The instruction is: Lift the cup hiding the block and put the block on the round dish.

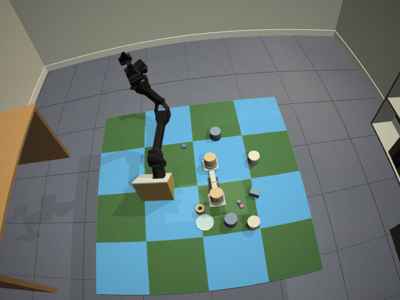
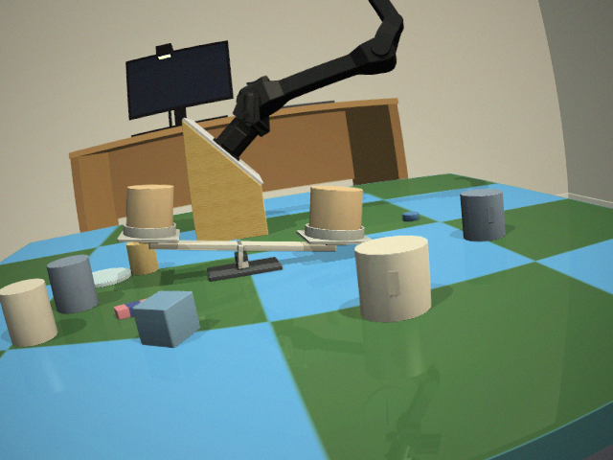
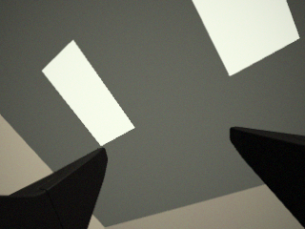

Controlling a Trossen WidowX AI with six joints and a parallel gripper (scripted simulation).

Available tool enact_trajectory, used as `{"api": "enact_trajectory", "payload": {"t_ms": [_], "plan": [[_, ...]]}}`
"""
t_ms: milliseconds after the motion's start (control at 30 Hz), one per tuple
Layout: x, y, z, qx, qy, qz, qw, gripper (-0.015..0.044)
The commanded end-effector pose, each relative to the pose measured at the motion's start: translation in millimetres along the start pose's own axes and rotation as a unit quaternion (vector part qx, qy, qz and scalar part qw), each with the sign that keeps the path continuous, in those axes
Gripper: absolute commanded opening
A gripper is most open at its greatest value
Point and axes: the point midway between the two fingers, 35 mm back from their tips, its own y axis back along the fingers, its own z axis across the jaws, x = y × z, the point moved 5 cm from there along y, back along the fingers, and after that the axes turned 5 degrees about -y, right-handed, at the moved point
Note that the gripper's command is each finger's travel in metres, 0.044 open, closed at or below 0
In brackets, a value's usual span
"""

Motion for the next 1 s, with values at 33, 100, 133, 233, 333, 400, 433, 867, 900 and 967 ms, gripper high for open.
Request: {"api": "enact_trajectory", "payload": {"t_ms": [33,100,133,233,333,400,433,867,900,967], "plan": [[13,-7,34,-0.055,-0.037,0.011,0.998,0.0440],[18,-10,47,-0.076,-0.047,0.017,0.996,0.0440],[21,-11,54,-0.087,-0.051,0.020,0.995,0.0440],[28,-13,75,-0.121,-0.065,0.027,0.990,0.0440],[36,-15,101,-0.167,-0.081,0.034,0.982,0.0440],[41,-15,119,-0.198,-0.091,0.038,0.975,0.0440],[44,-14,128,-0.214,-0.096,0.039,0.971,0.0440],[62,10,241,-0.411,-0.162,0.058,0.895,0.0440],[62,13,250,-0.426,-0.167,0.059,0.887,0.0440],[63,20,265,-0.454,-0.177,0.061,0.871,0.0440]]}}
